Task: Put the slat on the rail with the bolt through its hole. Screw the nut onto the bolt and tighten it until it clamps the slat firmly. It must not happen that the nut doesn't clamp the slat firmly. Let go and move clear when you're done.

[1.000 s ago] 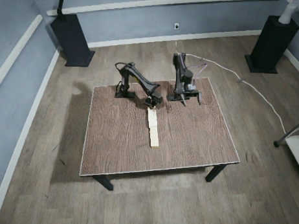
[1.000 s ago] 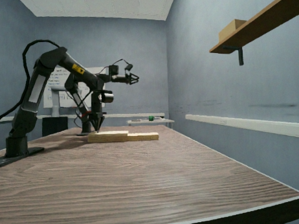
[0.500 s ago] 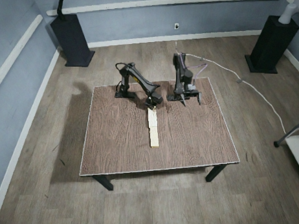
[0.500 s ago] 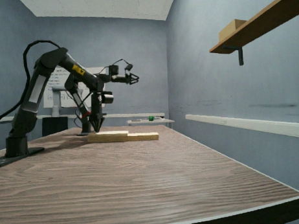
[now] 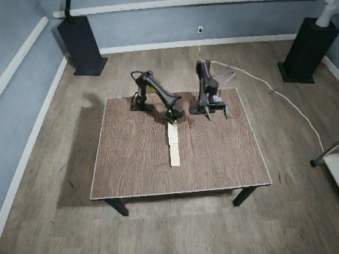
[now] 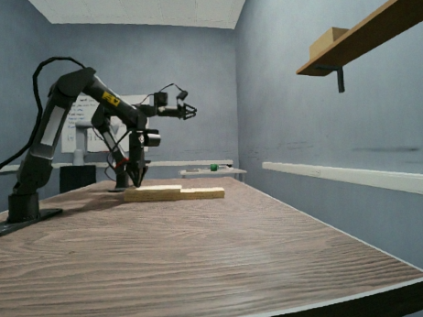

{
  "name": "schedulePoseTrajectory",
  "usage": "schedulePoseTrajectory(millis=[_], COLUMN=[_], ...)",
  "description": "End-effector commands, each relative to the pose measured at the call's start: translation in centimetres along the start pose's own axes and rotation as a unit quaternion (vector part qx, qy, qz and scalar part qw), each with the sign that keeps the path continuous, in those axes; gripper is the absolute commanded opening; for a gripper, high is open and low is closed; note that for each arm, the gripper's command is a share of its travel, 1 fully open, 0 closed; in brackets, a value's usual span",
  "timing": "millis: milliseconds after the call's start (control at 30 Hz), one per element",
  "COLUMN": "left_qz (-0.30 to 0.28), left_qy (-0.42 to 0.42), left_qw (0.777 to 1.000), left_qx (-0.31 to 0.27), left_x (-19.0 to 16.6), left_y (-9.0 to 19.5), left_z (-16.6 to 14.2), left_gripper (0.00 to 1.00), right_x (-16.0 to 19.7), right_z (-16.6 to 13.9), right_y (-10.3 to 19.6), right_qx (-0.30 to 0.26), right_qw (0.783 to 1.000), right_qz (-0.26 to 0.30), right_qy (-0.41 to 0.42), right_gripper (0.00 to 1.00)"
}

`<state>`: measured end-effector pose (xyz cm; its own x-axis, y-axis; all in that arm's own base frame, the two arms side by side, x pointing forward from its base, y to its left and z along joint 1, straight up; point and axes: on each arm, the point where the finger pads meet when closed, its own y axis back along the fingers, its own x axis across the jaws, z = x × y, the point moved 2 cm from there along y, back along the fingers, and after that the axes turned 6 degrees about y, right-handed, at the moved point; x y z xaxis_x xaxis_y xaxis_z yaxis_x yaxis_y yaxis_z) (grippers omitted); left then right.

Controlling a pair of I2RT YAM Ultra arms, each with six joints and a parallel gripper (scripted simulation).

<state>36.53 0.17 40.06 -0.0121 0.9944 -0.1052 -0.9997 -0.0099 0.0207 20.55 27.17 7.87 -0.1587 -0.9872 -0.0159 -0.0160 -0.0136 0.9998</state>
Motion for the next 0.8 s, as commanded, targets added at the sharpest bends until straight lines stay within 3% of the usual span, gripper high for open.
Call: schedulePoseTrajectory(millis=[0, 767], left_qz=[-0.007, -0.007], left_qy=[0.0, 0.0], left_qw=[1.0, 1.0], left_qx=[-0.016, -0.016], left_x=[-0.18, -0.18], left_y=[0.49, 0.49], left_z=[1.07, 1.07], left_gripper=[1.0, 1.0], right_x=[0.04, 0.04], right_z=[0.69, 0.69], right_y=[-1.39, -1.05], right_qx=[-0.008, -0.008], right_qw=[1.0, 1.0], right_qz=[0.0, 0.001], right_qy=[-0.001, -0.001], right_gripper=[0.12, 0.12])
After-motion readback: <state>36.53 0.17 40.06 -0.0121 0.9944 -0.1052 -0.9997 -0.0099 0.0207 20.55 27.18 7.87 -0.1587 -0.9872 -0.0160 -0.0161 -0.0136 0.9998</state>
